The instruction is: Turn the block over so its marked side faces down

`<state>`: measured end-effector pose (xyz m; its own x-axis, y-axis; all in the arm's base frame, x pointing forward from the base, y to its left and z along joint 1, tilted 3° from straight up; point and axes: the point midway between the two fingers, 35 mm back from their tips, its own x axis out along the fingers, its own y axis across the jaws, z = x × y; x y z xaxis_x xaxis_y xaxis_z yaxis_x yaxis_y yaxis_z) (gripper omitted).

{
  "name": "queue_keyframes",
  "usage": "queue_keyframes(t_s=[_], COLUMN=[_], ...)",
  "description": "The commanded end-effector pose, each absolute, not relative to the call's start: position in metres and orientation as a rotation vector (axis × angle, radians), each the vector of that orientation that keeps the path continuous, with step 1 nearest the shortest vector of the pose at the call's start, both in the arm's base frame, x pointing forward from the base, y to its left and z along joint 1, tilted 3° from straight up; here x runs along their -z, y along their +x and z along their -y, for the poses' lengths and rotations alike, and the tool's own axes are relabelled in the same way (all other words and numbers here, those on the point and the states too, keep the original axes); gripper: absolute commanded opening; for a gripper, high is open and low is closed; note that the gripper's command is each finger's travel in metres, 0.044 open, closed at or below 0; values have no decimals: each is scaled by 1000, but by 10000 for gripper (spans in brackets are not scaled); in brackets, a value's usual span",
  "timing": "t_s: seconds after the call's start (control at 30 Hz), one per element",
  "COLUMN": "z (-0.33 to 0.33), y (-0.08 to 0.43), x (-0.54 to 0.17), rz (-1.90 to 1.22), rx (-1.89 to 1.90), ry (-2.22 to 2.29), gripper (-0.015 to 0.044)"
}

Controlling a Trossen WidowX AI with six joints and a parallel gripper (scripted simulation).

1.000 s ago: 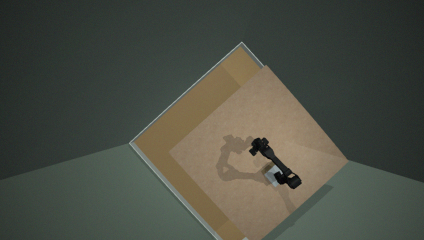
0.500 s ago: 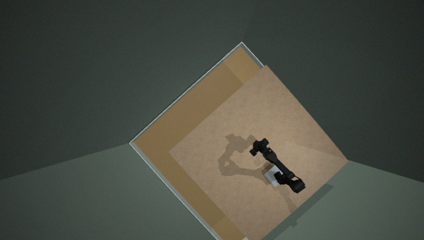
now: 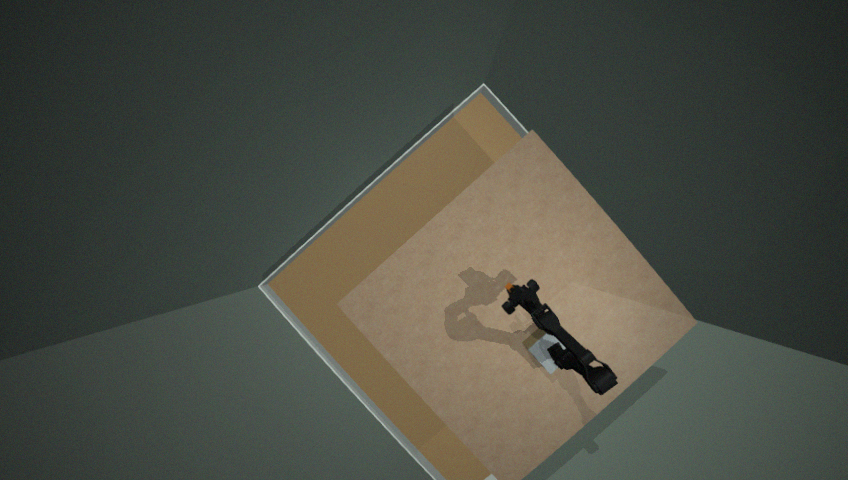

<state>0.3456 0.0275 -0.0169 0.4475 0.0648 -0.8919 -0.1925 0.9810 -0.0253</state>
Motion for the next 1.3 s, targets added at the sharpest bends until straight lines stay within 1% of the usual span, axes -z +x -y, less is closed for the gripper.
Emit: queue_keyframes(t_s=[0.0, 0.63, 1.27], z=[-28, -28, -27], y=[342, 355, 342], x=[15, 46, 48], rz=[-1057, -833, -575], rx=[-167, -175, -186], ry=[-128, -98, -80], gripper=[0, 0, 0])
